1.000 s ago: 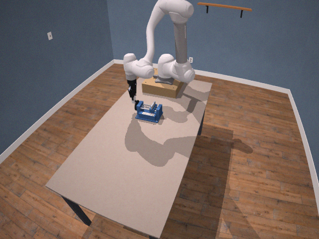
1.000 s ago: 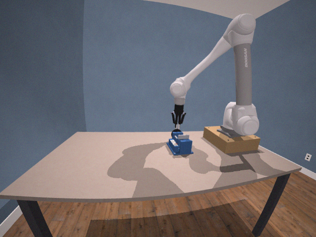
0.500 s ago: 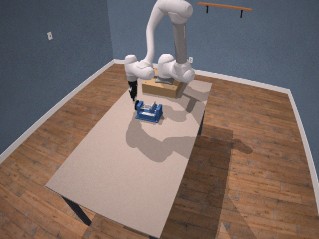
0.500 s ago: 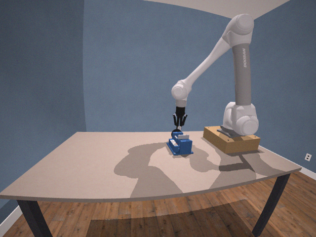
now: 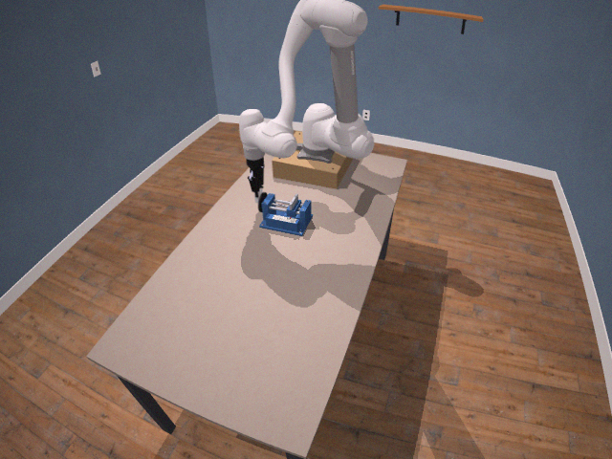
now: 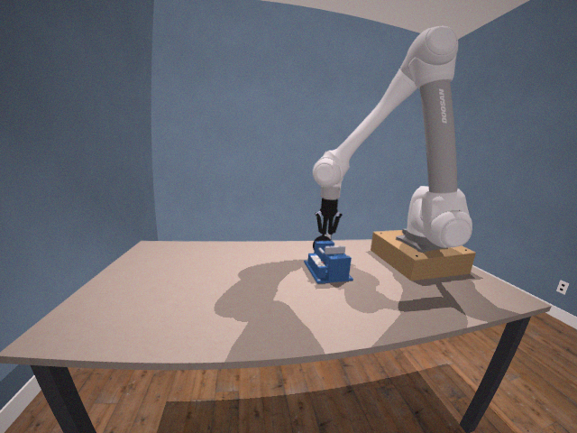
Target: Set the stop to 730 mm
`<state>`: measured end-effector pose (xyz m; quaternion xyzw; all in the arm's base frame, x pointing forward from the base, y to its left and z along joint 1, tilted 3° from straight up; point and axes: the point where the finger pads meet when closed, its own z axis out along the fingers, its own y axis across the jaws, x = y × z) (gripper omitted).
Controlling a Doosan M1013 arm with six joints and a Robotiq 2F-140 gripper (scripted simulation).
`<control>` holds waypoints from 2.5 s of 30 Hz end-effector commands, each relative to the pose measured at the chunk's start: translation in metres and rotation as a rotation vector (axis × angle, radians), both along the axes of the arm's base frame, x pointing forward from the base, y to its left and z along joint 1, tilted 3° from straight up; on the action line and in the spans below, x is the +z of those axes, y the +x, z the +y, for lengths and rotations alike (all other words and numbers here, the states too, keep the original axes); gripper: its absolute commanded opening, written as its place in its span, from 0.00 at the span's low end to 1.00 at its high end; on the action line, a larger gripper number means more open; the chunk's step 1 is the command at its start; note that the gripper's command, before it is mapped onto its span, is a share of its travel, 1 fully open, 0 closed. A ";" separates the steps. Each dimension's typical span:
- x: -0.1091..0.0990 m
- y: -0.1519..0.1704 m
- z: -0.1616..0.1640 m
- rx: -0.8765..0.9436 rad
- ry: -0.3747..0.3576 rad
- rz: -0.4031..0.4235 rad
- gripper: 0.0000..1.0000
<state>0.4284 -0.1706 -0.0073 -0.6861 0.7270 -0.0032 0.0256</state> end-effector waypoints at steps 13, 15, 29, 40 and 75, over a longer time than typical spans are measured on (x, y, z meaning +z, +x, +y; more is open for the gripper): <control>-0.014 0.008 0.000 0.000 0.000 -0.001 0.04; -0.016 0.010 0.000 0.000 0.000 -0.001 0.04; -0.024 0.025 -0.001 0.000 0.000 -0.001 0.04; -0.020 0.048 -0.002 0.000 0.000 -0.001 0.04; 0.033 0.052 -0.004 0.000 0.000 -0.001 0.04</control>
